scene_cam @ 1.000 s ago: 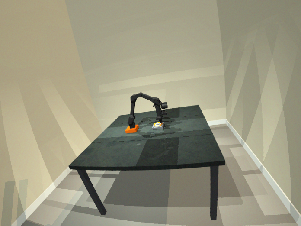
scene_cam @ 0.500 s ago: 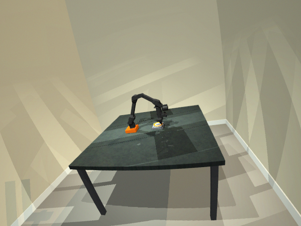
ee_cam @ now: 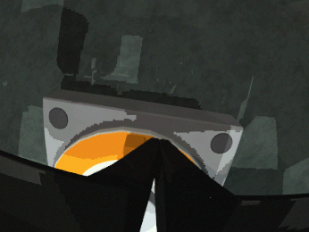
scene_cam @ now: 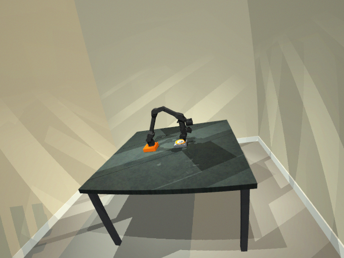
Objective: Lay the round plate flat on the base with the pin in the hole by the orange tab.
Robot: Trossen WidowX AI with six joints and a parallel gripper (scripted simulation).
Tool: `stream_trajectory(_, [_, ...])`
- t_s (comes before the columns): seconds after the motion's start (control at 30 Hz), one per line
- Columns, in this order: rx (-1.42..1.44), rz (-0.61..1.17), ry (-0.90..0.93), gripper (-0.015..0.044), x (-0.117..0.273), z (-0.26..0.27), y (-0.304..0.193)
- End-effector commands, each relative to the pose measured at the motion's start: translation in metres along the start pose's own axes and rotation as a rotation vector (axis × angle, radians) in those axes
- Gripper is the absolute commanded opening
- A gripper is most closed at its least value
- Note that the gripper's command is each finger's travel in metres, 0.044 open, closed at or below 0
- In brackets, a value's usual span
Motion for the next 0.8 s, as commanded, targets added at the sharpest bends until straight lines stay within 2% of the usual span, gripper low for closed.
stream_trajectory(0.0, [0.001, -0.004, 0.006, 0.0, 0.002, 0.007, 0.002])
stream_trajectory(0.77, [0.001, -0.003, 0.009, 0.0, 0.004, 0.035, -0.007])
Point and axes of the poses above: the point midway between the two fingers, 35 mm back from their tips, its own x axis back along the fingers, its own z axis across the jaws, y = z × x, the point moved 6 cm from there along x, back along the fingers, and after that the axes turned 1 degree about -x, right-handed, at the moved point
